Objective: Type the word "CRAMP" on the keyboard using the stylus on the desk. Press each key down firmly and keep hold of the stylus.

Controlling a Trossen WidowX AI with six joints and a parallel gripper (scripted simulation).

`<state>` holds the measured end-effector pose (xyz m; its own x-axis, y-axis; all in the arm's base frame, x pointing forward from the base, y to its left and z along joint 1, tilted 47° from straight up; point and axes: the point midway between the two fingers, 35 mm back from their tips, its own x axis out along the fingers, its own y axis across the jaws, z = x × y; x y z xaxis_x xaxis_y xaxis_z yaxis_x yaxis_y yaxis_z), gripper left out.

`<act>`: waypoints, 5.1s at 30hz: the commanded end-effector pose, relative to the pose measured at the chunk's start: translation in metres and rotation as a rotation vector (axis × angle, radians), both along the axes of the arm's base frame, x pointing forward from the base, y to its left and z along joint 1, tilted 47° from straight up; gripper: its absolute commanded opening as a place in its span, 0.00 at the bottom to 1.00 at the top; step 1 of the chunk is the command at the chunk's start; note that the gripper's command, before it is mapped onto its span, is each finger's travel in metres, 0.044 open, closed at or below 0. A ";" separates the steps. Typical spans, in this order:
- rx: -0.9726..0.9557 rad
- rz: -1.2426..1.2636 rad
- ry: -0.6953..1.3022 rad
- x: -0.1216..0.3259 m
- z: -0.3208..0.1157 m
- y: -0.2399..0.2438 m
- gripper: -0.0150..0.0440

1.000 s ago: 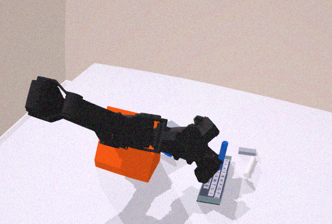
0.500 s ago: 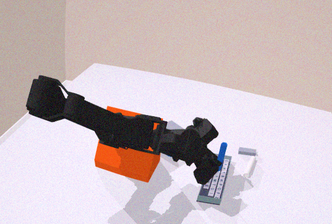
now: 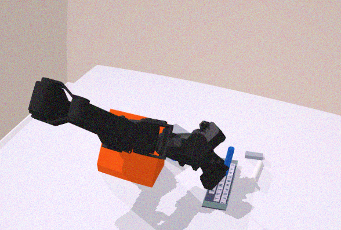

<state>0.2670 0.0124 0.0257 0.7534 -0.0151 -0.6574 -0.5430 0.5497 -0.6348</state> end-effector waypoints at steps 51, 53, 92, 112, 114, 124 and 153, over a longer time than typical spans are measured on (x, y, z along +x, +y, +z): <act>-0.002 0.006 -0.003 0.000 -0.012 -0.014 0.39; -0.002 0.006 -0.003 0.000 -0.012 -0.014 0.39; -0.001 0.007 -0.005 0.019 0.020 -0.001 0.25; -0.002 0.007 -0.004 0.021 0.006 -0.013 0.39; -0.002 0.007 -0.004 0.021 0.005 -0.014 0.39; -0.002 0.007 -0.004 0.021 0.001 -0.019 0.39; -0.001 0.007 -0.003 0.021 0.017 -0.001 0.39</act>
